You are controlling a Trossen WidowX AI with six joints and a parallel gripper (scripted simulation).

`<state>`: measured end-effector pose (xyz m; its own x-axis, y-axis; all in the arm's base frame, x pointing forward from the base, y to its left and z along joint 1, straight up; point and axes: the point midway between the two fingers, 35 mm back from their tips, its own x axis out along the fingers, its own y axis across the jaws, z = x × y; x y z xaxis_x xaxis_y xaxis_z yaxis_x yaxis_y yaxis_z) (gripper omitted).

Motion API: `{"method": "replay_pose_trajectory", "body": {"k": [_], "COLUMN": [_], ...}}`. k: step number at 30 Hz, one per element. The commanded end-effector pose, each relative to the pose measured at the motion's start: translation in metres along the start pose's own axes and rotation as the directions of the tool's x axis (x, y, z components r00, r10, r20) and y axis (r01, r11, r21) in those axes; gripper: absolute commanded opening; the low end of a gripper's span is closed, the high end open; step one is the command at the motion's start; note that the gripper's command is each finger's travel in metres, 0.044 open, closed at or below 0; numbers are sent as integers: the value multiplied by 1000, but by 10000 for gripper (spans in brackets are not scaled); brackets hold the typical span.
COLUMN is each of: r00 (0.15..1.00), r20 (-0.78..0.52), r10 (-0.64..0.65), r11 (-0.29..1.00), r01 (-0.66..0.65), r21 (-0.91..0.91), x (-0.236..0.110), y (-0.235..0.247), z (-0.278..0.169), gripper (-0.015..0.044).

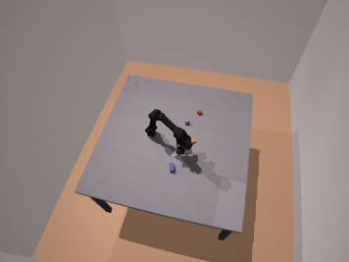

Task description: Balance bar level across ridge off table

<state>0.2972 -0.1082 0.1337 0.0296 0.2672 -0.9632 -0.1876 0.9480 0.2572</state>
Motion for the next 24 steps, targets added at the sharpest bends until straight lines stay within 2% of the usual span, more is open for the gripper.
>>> {"method": "replay_pose_trajectory", "body": {"k": [1, 20, 24], "r00": [999, 967, 963], "r20": [-16, -47, -44], "r10": [-45, -251, -267], "r11": [996, 874, 858], "r01": [43, 206, 217], "r21": [-80, -440, -466], "x": [-1, -1, -2], "y": [9, 65, 69], "z": [8, 39, 41], "gripper": [315, 315, 315]}}
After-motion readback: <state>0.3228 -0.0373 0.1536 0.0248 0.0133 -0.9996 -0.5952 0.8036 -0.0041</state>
